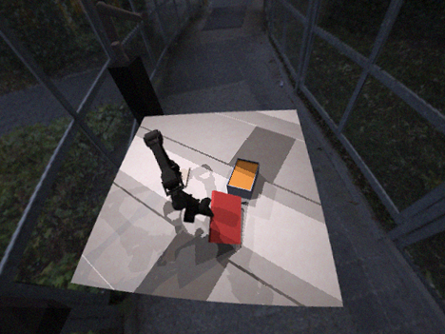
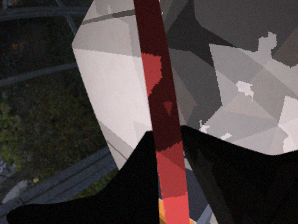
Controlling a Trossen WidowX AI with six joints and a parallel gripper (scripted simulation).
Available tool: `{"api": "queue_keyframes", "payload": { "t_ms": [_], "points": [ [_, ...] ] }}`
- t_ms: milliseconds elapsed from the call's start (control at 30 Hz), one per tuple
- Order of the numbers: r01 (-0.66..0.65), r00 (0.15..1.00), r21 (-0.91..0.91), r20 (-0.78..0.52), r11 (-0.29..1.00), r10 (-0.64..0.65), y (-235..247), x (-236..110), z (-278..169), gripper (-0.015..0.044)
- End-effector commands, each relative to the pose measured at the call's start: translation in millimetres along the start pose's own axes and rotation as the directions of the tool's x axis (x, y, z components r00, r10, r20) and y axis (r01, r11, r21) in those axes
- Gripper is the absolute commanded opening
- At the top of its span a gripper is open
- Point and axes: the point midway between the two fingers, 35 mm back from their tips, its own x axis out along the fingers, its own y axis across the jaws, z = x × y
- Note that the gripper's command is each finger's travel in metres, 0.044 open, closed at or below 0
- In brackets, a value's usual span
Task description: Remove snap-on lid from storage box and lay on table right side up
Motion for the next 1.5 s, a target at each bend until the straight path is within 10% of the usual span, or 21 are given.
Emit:
{"api": "queue_keyframes", "payload": {
  "t_ms": [0,1467],
  "points": [
    [-0.008,1.0,-0.005,-0.004,1.0,0.008,-1,2,-1,0.0],
    [-0.008,1.0,-0.005,-0.004,1.0,0.008,-28,25,-1,0.0]
  ]
}}
